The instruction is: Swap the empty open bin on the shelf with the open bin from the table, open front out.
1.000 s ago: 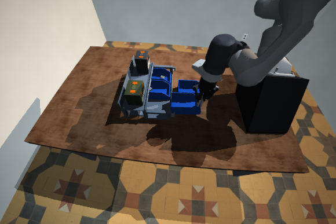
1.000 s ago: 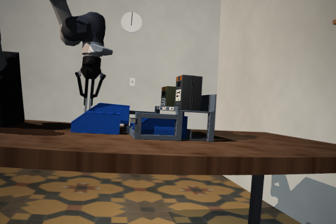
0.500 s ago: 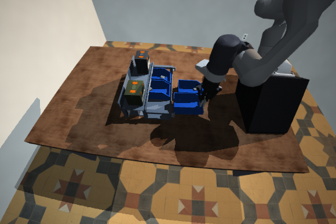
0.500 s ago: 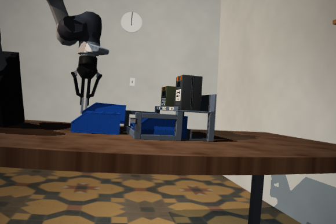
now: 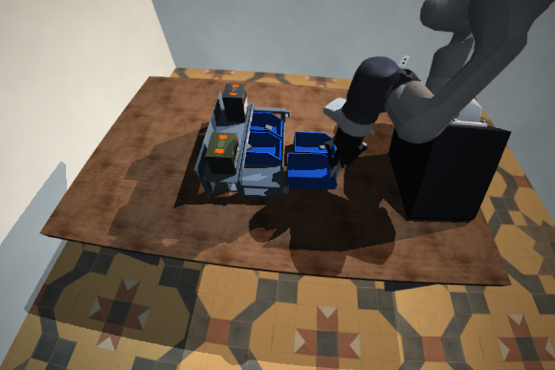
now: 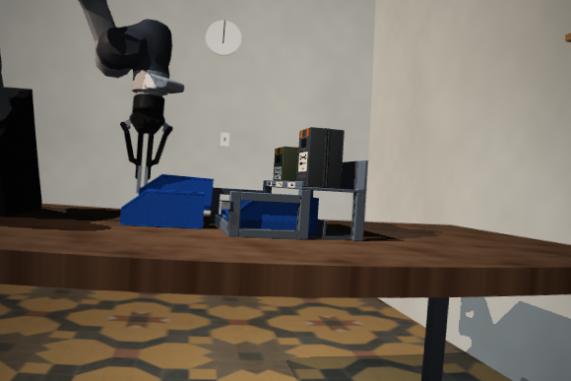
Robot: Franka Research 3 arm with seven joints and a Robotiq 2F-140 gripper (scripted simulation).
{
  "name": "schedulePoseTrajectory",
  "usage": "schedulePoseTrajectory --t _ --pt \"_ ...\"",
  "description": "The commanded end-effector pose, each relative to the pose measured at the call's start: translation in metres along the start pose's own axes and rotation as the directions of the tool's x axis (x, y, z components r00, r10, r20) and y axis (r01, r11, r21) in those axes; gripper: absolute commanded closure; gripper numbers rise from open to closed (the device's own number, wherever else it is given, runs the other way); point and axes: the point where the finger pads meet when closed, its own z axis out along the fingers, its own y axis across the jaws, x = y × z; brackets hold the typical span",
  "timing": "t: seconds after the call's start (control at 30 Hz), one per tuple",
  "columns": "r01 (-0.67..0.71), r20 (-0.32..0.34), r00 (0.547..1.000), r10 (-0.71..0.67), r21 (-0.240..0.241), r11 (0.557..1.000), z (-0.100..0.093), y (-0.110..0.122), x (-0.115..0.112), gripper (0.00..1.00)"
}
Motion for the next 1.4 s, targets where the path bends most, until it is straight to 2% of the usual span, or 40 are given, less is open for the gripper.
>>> schedulePoseTrajectory --t 0.0,0.53,1.37 --pt "-0.008 0.003 1.0 0.008 0.005 1.0 -0.001 -0.001 -0.001 1.0" --pt "-0.008 0.003 1.0 0.008 0.005 1.0 0.002 -0.001 -0.001 1.0" --pt "-0.008 0.003 1.0 0.008 0.005 1.0 0.026 -0.001 -0.001 1.0"
